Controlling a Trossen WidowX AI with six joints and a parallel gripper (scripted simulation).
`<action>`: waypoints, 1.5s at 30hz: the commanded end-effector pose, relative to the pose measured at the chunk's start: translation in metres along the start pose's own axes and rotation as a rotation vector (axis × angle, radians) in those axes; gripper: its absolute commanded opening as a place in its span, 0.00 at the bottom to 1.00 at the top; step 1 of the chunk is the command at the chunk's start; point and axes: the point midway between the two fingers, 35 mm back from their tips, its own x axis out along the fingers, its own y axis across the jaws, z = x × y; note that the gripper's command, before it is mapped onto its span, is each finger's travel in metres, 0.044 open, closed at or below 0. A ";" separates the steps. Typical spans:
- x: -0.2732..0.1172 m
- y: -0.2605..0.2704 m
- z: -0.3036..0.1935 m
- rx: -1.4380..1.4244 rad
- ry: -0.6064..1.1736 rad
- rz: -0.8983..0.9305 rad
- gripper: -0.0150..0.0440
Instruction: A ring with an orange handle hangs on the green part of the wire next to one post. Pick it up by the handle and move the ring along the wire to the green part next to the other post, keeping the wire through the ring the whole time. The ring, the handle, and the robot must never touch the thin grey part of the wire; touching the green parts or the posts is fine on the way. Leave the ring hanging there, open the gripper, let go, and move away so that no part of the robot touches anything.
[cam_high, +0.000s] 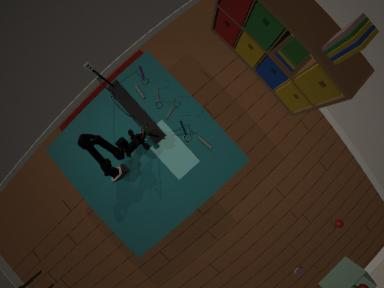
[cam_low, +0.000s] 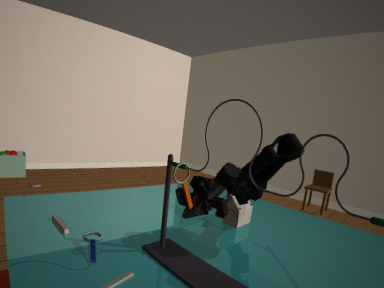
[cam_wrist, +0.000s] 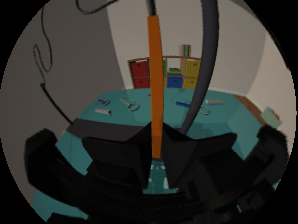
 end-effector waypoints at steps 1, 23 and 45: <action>0.000 -0.001 0.000 0.004 -0.002 -0.003 0.00; -0.027 -0.001 0.001 0.001 0.000 -0.004 0.53; -0.050 -0.001 0.000 0.003 0.000 -0.005 0.53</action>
